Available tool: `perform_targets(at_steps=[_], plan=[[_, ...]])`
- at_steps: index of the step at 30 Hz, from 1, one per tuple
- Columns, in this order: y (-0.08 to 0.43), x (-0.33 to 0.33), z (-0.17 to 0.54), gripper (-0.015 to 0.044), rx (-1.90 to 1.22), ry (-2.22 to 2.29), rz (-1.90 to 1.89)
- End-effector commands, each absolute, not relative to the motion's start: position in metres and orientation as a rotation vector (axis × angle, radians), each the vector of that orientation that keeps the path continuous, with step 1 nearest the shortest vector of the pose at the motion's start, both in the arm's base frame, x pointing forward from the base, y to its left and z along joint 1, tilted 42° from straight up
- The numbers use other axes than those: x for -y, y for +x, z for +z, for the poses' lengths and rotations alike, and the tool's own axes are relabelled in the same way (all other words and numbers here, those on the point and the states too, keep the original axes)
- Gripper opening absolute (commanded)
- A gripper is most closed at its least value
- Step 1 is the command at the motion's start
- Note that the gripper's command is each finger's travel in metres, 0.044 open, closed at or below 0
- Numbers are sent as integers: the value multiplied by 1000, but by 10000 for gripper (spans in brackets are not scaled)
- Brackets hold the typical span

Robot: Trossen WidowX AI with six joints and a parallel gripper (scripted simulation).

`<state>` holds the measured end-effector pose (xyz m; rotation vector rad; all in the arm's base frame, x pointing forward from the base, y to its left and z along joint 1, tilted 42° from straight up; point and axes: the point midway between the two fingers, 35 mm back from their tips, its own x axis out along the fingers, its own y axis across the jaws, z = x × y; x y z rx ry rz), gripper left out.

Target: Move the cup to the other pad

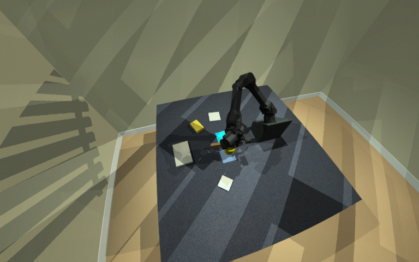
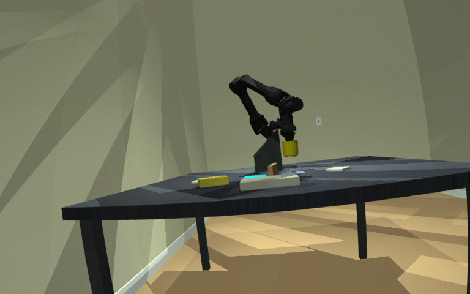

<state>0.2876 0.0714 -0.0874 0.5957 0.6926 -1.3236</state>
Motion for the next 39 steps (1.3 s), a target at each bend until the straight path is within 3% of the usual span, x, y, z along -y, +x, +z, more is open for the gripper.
perform_targets(at_steps=[1, 39], plan=[[288, -71, -88, 0, -693, 595, -1324], [293, -14, -32, 0, -691, 598, -1332]])
